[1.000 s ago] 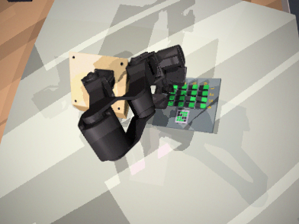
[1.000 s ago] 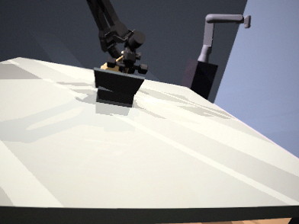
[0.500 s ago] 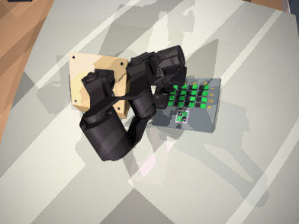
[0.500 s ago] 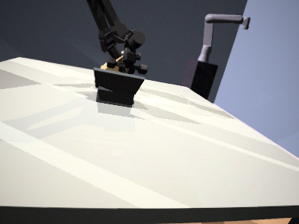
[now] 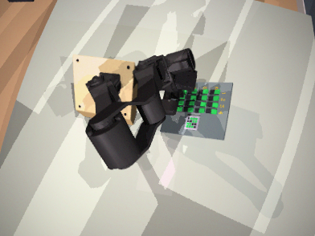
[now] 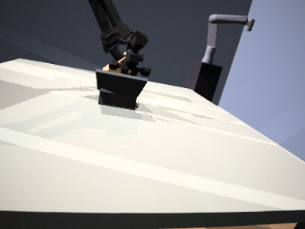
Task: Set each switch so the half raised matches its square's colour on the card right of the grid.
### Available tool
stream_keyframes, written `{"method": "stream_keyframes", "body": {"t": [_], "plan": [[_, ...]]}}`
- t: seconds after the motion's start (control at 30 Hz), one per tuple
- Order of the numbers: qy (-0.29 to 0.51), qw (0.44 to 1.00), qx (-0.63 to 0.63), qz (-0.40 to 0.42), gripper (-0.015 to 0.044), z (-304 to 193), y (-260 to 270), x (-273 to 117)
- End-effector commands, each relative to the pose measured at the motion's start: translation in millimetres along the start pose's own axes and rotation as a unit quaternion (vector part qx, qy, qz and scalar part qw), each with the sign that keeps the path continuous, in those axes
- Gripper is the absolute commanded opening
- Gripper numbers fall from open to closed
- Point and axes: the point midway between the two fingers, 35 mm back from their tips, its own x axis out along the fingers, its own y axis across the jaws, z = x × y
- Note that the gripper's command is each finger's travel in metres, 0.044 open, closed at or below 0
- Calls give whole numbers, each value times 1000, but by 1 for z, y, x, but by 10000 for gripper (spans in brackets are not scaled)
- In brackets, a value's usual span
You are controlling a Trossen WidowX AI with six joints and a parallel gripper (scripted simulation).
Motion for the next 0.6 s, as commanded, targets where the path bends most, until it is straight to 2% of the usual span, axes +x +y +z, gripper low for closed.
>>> {"method": "stream_keyframes", "body": {"t": [0.0,0.57], "plan": [[1,1000,-2,1,0,0,0,1],[0,1000,-2,1,0,0,0,3]]}}
